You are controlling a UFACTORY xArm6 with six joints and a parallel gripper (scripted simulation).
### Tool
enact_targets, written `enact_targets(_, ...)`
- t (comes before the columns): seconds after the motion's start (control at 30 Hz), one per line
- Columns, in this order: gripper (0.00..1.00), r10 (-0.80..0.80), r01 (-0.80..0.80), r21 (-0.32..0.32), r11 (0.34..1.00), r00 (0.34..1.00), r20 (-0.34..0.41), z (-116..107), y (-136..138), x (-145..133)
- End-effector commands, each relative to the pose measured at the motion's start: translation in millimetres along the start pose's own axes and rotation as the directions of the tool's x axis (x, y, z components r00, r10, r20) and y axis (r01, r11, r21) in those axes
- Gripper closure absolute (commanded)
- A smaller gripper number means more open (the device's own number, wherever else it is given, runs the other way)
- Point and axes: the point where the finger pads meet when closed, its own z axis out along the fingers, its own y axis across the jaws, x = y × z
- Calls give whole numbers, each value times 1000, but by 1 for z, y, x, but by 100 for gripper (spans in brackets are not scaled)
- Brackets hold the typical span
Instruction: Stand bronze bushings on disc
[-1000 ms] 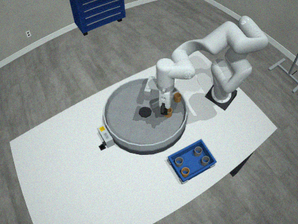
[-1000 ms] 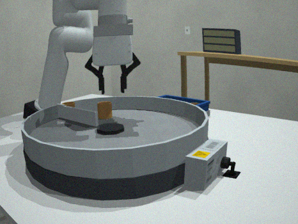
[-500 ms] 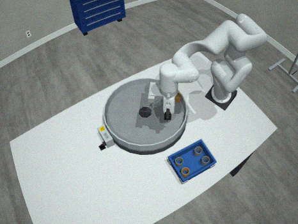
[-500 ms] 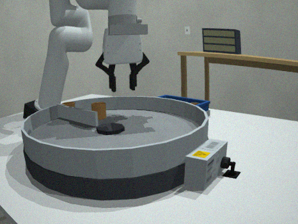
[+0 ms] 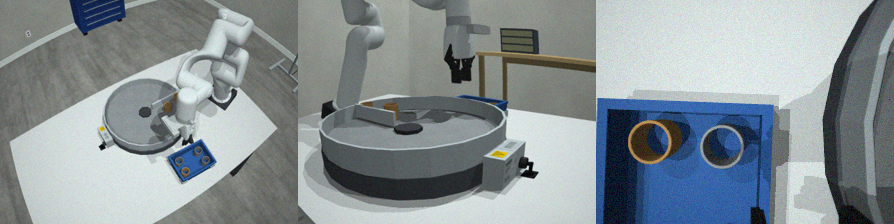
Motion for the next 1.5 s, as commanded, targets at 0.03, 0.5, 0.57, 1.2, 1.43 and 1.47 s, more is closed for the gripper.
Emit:
enact_targets(0.03, 52, -243, 244, -22, 970, 970, 13, 6, -65, 21)
enact_targets(0.5, 52, -414, 414, -19, 910, 910, 16, 7, -110, 30)
enact_targets(0.57, 52, -414, 414, -19, 910, 910, 16, 7, -110, 30)
enact_targets(1.2, 52, -414, 414, -19, 910, 910, 17, 7, -110, 33)
enact_targets(1.43, 52, -414, 414, -19, 910, 910, 17, 7, -110, 33)
enact_targets(1.47, 52, -414, 414, -19, 910, 910, 17, 7, -110, 33)
